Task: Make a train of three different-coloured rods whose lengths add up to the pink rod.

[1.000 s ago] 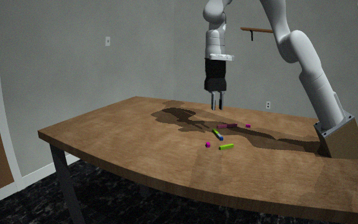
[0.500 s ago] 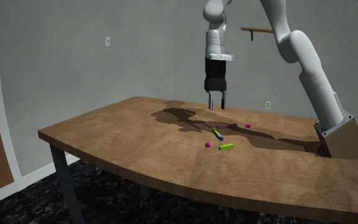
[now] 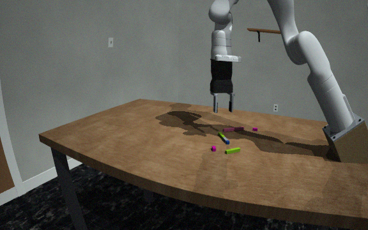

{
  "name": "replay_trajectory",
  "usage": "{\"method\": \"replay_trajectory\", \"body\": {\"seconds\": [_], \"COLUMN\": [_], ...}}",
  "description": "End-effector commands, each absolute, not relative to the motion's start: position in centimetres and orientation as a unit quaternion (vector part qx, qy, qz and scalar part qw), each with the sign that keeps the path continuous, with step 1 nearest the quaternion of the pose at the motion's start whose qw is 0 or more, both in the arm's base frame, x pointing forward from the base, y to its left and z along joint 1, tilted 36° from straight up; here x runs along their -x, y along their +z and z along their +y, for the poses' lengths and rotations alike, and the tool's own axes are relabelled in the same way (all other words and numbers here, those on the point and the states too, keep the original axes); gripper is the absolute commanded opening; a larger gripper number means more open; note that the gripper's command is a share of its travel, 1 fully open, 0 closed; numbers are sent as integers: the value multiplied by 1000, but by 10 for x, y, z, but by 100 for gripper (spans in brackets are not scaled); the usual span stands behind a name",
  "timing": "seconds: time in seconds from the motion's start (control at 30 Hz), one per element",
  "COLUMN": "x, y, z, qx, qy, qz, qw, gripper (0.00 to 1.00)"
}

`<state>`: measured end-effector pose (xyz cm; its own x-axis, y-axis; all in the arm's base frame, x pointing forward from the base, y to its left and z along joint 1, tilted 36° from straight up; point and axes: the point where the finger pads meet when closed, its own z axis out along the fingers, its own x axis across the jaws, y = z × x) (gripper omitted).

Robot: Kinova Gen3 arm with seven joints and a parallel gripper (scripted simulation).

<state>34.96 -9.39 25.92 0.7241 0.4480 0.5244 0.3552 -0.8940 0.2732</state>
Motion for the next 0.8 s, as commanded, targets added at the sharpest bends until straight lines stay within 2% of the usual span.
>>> {"method": "replay_trajectory", "body": {"seconds": [0.0,0.77], "x": [-349,-306], "y": [261,320], "z": [-95,-94], "qx": [-925,-925], "qy": [303,303], "qz": [216,216], "qw": [77,77], "gripper": [100,100]}}
